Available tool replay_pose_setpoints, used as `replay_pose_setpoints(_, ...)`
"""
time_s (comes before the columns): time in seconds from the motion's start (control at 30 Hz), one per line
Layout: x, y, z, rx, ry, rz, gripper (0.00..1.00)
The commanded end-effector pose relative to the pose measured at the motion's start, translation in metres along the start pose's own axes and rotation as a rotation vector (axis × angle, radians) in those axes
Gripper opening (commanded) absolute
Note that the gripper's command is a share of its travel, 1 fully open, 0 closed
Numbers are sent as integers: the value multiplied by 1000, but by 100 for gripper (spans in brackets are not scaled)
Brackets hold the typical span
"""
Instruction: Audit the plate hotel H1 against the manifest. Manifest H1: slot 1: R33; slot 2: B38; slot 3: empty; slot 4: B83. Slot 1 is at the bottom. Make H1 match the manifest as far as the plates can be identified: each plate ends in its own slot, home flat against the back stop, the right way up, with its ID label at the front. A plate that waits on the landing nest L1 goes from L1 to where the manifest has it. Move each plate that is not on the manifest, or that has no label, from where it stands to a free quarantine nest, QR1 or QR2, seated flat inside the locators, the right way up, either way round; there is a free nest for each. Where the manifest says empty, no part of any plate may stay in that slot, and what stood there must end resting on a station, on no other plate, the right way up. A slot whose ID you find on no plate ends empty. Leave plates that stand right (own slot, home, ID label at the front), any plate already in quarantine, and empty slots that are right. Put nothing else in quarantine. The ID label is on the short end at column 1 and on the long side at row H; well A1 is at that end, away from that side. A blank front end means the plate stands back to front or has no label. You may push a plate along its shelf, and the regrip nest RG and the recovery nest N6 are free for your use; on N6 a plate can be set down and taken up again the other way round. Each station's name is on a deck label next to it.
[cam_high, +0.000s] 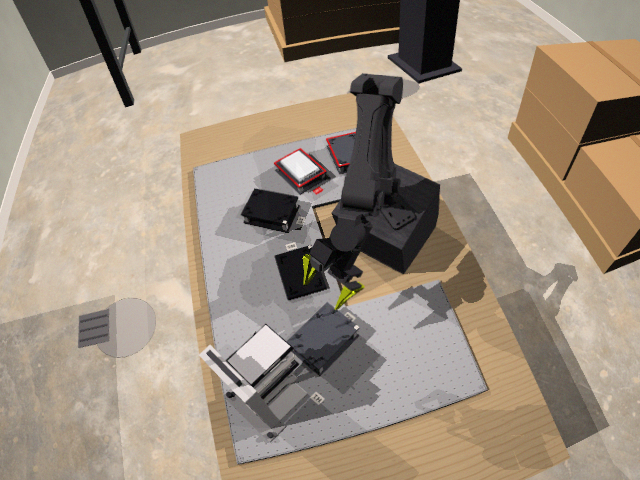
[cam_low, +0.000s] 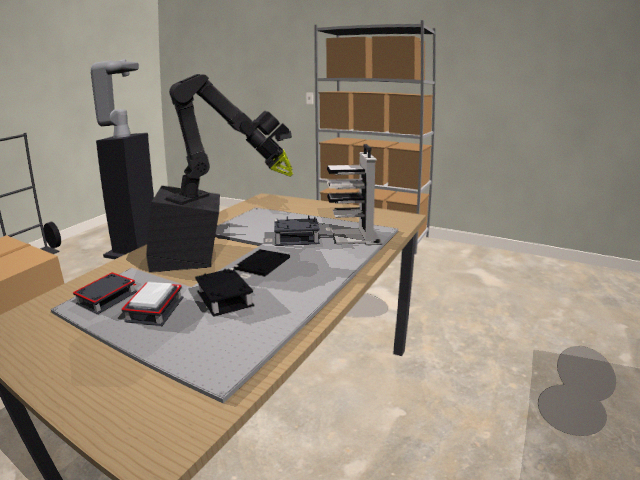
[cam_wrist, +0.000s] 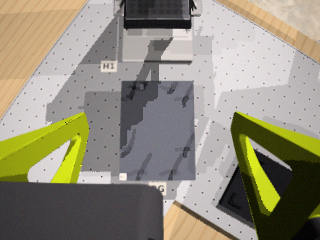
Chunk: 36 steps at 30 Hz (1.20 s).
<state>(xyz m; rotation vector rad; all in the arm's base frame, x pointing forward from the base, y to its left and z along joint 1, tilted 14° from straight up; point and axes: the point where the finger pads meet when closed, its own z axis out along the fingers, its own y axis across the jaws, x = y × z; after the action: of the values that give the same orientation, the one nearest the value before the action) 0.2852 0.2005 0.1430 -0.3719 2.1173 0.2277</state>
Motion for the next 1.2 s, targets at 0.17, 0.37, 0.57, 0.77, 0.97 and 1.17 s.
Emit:
replay_pose_setpoints(0.17, -26, 2, 8, -10, -54, 18, 100)
replay_pose_setpoints(0.37, -26, 1, 12, -6, -38, 13, 100)
replay_pose_setpoints(0.57, -34, 2, 18, -8, -48, 16, 100)
replay_pose_setpoints(0.77, -39, 1, 24, -8, -47, 15, 100)
replay_pose_setpoints(0.97, -42, 1, 28, -7, -42, 14, 100)
replay_pose_setpoints(1.17, -49, 1, 33, -7, -46, 15, 100)
